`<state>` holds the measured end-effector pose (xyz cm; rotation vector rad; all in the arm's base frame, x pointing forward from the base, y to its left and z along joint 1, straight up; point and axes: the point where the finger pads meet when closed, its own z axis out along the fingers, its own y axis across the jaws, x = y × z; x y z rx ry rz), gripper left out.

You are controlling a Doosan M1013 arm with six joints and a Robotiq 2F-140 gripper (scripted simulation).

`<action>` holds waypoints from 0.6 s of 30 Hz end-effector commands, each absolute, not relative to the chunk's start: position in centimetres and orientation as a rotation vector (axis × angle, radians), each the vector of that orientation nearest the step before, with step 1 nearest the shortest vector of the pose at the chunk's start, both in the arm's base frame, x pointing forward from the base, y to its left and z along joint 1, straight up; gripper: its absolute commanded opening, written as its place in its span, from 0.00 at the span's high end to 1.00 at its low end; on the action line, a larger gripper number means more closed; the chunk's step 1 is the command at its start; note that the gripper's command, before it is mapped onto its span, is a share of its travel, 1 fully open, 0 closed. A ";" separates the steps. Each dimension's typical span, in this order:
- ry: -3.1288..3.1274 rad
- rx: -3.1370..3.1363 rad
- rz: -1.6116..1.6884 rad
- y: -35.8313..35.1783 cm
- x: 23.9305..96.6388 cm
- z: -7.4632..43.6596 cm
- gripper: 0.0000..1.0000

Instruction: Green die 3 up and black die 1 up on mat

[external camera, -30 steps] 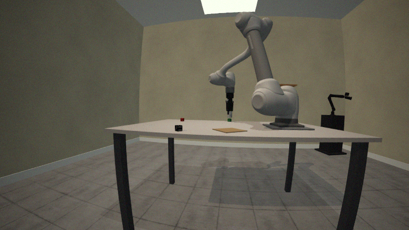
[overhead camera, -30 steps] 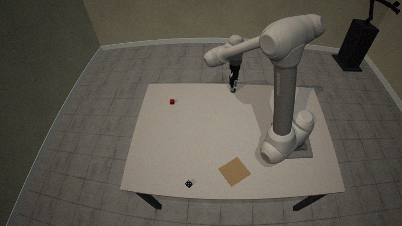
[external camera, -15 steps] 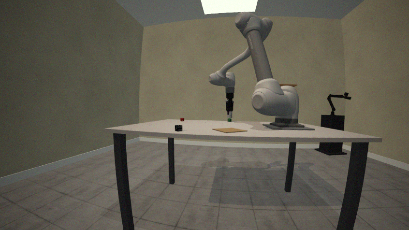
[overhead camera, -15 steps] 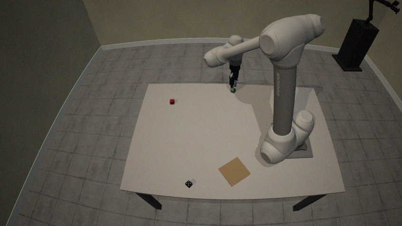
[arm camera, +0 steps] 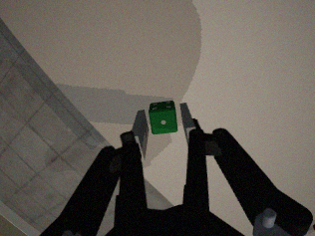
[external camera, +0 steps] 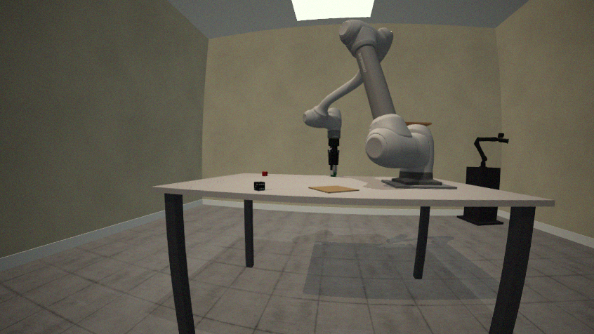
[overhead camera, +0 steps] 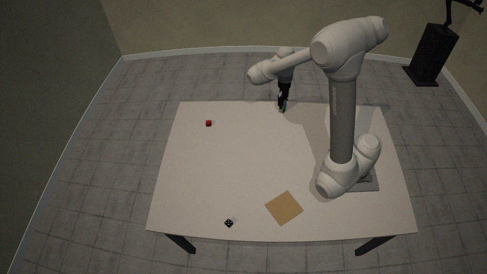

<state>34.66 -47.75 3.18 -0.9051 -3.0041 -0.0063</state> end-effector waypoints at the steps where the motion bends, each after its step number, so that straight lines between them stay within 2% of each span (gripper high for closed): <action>1: -3.004 -0.905 -0.006 -47.7 34.7 2.8 0.65; 18: -3.004 -0.905 -0.006 -47.7 34.7 2.2 0.65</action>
